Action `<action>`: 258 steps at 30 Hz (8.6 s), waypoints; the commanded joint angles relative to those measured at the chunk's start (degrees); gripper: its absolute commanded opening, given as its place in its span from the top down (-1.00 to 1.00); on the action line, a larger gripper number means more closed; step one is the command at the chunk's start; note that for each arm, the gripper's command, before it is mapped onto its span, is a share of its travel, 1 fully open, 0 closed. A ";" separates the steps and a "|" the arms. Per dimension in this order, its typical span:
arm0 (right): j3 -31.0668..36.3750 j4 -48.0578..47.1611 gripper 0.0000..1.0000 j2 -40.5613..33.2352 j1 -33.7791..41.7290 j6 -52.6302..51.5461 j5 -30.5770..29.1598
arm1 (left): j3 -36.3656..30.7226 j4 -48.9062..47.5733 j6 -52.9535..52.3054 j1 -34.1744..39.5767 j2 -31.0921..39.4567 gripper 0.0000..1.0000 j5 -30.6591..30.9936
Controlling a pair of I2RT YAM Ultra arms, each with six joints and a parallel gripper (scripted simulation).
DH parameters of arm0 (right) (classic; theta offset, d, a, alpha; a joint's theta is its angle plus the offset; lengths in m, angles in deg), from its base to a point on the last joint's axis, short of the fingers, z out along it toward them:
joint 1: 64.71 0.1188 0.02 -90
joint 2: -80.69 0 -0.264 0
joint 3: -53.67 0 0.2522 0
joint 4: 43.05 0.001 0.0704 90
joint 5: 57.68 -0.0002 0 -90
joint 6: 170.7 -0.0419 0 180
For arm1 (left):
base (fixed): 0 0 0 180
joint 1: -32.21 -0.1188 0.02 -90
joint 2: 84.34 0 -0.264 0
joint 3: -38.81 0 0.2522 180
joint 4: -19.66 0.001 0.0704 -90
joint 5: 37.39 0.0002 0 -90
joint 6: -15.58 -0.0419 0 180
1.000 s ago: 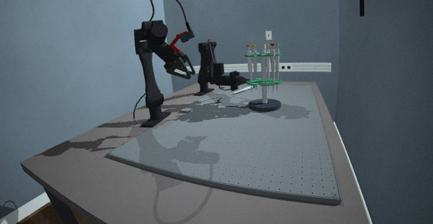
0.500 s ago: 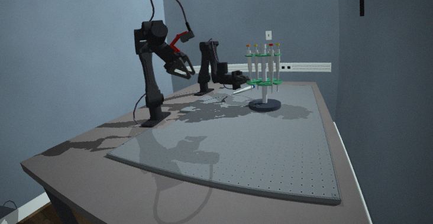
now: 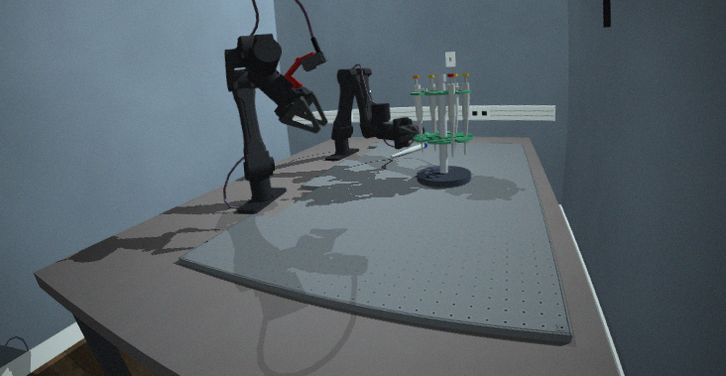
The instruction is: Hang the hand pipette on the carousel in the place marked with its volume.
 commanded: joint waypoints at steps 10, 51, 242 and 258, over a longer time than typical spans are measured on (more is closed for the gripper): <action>-1.40 -0.82 -1.00 0.01 -0.48 0.28 1.21 | -0.04 0.25 -0.06 -5.22 0.67 1.00 11.35; -1.40 -0.82 -1.00 0.01 -0.48 0.28 1.21 | 3.53 2.01 -0.48 -13.22 -1.69 0.02 30.52; -1.40 -0.82 -1.00 0.01 -0.48 0.28 1.21 | -3.37 94.36 -66.15 -32.16 68.45 0.02 14.54; -1.40 -0.82 -1.00 0.01 -0.48 0.28 1.21 | -10.14 79.57 -38.49 -5.42 62.58 0.02 -13.25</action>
